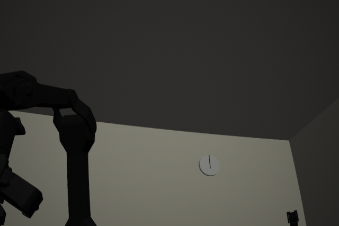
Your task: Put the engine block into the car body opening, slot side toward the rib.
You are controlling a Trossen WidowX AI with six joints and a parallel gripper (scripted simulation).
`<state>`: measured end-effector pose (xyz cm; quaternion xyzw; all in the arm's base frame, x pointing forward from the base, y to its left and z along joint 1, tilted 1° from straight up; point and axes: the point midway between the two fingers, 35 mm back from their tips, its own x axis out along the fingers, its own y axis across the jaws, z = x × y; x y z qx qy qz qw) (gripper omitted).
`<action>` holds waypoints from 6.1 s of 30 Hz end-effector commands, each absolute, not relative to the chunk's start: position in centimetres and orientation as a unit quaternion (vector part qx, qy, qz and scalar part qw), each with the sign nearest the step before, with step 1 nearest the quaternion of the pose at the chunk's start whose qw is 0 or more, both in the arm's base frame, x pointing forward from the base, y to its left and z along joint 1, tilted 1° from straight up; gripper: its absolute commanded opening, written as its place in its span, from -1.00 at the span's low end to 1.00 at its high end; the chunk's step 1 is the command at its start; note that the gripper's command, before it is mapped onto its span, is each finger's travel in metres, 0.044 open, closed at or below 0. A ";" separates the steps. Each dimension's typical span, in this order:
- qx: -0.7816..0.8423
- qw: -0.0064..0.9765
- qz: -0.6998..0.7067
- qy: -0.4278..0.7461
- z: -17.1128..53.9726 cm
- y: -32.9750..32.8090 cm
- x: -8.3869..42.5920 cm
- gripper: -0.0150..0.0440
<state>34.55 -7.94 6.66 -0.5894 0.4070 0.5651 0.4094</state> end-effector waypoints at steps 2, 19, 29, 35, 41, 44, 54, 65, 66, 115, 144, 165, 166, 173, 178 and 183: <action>-0.604 0.384 0.587 0.380 6.5 -6.7 35.0 1.00; -0.604 0.384 0.587 0.380 1.7 -6.7 34.9 1.00; -0.604 0.384 0.587 0.380 0.2 -6.8 35.0 1.00; -0.604 0.384 0.587 0.380 -0.8 -6.8 35.1 1.00; -0.603 0.384 0.587 0.380 -1.7 -6.8 35.1 1.00; -0.603 0.384 0.587 0.380 -2.2 -6.8 35.0 1.00; -0.603 0.384 0.587 0.380 -3.7 -6.8 35.0 1.00; -0.603 0.384 0.587 0.380 -3.7 -6.8 34.9 0.11; -0.603 0.384 0.587 0.380 -3.7 -6.8 34.9 0.02; -0.603 0.384 0.587 0.380 9.0 -6.2 34.1 -0.49; -0.675 0.326 0.504 0.429 7.0 -7.5 33.7 -0.49; -0.772 0.225 0.336 0.491 4.4 -6.0 33.2 -0.49; -0.772 0.225 0.336 0.491 4.2 -6.0 33.2 -0.49; -0.772 0.225 0.336 0.491 2.7 -6.0 33.2 -0.49; -0.772 0.225 0.336 0.491 1.7 -6.0 33.2 -0.49; -0.772 0.225 0.336 0.491 0.7 -6.0 33.2 -0.49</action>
